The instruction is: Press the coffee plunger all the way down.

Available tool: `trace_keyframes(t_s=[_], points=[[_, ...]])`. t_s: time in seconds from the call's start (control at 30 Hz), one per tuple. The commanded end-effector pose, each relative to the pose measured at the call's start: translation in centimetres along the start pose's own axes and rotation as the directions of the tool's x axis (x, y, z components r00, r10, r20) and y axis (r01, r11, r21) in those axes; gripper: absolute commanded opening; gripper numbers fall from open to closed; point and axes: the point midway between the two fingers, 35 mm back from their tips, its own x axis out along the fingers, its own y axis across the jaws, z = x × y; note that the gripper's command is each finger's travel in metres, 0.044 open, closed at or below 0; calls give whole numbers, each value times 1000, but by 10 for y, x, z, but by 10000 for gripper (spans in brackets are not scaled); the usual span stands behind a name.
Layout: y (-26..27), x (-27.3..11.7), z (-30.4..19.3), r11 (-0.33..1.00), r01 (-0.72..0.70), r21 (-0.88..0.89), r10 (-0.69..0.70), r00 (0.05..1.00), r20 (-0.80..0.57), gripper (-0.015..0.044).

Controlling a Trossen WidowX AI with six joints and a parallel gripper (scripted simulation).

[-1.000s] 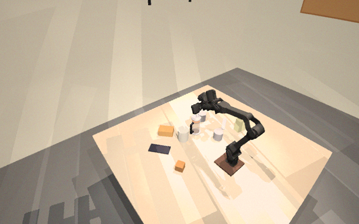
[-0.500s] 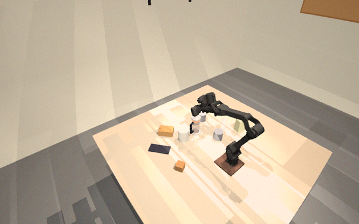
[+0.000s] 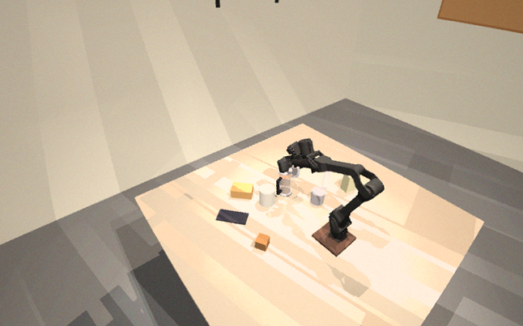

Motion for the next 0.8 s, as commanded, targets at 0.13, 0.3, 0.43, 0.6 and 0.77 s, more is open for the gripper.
trace_keyframes(t_s=[0.13,0.3,0.43,0.6,0.77], points=[[0,15,-33,1000,0,6,0,997,-72,125],[0,19,-33,1000,0,6,0,997,-72,125],[0,20,-32,1000,0,6,0,997,-72,125],[0,21,-30,1000,0,6,0,997,-72,125],[0,22,-30,1000,0,6,0,997,-72,125]])
